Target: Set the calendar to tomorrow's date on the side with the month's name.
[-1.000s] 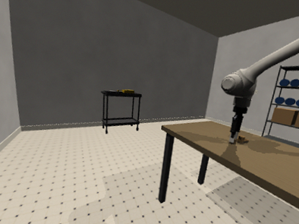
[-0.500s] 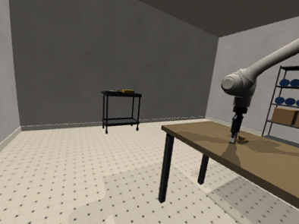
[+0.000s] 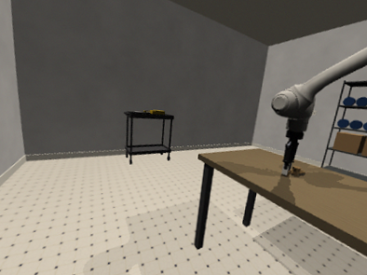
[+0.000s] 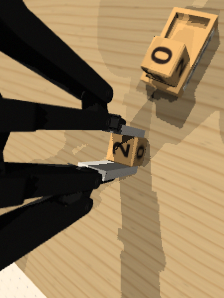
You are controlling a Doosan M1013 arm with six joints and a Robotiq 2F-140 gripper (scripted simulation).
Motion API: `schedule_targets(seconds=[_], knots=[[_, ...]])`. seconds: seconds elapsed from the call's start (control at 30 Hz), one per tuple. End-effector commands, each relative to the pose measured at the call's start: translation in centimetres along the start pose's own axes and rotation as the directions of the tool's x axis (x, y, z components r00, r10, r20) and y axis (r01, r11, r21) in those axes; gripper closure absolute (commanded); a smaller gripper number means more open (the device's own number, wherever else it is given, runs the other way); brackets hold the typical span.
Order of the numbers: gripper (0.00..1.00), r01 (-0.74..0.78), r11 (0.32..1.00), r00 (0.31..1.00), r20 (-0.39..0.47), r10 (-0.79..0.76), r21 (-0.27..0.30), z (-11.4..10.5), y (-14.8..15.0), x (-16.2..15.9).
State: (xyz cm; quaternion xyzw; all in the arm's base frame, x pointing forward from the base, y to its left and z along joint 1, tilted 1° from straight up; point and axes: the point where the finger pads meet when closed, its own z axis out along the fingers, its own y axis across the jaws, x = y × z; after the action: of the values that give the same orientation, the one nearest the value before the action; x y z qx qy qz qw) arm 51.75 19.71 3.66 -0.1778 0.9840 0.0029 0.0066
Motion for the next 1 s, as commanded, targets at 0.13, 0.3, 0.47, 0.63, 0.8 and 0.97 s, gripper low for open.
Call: schedule_targets(seconds=[0.13,0.3,0.47,0.63,0.8,0.97], knots=[[0.84,0.000,1.000,1.000,0.000,0.000,0.000,0.0,0.0,0.0],[0.84,0.000,1.000,1.000,0.000,0.000,0.000,0.0,0.0,0.0],[0.84,0.000,1.000,1.000,0.000,0.000,0.000,-1.4,0.0,0.0],[0.84,0.000,1.000,1.000,0.000,0.000,0.000,-4.7,0.0,0.0],[0.84,0.000,1.000,1.000,0.000,0.000,0.000,-7.0,0.0,0.0],[0.84,0.000,1.000,1.000,0.000,0.000,0.000,-9.6,0.0,0.0]])
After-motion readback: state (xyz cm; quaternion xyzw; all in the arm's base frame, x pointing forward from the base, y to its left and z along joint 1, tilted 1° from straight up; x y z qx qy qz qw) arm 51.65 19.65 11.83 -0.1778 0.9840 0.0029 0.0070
